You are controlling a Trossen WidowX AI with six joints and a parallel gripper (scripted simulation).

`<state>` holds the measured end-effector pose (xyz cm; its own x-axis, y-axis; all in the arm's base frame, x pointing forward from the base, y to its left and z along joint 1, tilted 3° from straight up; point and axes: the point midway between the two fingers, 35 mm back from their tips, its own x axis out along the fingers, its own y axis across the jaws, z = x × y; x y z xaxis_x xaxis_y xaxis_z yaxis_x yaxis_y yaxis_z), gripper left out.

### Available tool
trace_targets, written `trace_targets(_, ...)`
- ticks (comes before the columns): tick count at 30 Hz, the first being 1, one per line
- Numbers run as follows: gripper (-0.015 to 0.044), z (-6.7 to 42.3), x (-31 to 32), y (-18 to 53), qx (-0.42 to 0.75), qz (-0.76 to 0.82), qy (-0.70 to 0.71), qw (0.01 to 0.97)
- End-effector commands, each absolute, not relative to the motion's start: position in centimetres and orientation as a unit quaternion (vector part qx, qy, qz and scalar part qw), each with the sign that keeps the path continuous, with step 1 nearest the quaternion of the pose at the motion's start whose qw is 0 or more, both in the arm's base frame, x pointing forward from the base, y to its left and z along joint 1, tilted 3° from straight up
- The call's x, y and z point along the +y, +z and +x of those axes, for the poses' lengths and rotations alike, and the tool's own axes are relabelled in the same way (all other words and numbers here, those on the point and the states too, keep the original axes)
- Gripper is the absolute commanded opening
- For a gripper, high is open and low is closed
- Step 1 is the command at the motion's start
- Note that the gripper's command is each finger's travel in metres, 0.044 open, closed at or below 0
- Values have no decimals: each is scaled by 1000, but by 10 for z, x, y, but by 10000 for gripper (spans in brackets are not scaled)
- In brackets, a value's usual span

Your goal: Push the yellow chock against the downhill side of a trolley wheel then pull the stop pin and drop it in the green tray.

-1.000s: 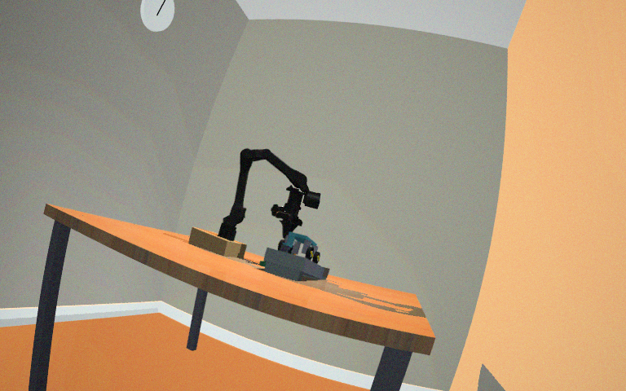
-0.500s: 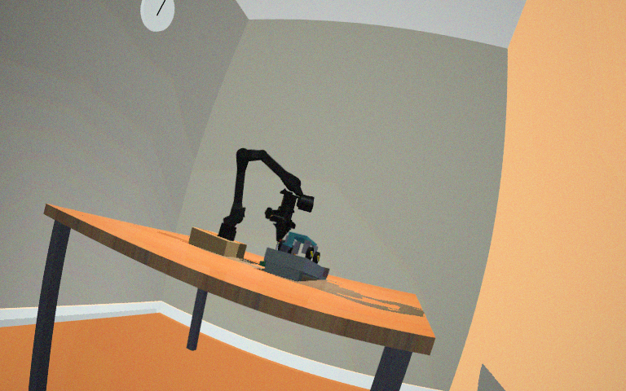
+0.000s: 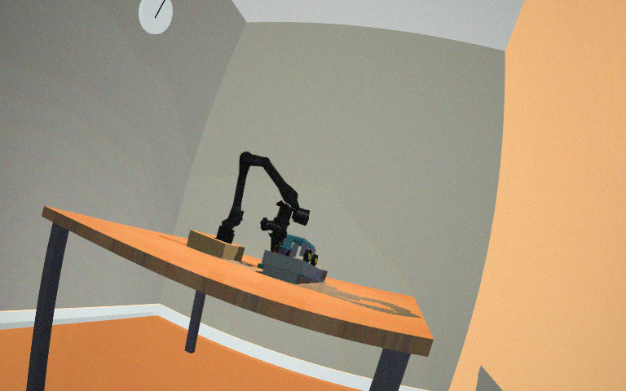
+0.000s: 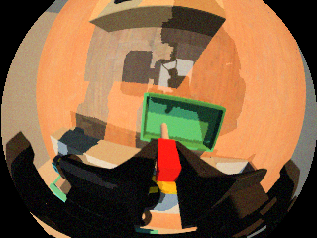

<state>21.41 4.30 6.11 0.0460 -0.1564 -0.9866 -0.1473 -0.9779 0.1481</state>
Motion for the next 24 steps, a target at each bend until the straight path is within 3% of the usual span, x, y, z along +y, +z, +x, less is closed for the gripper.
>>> trace_targets(1,0,214,36,50,-109,724,-681,9)
trace_targets(10,0,214,26,33,-109,724,-681,9)
trace_targets(17,184,214,29,32,-109,724,-681,9)
trace_targets(24,190,214,35,31,-109,724,-681,9)
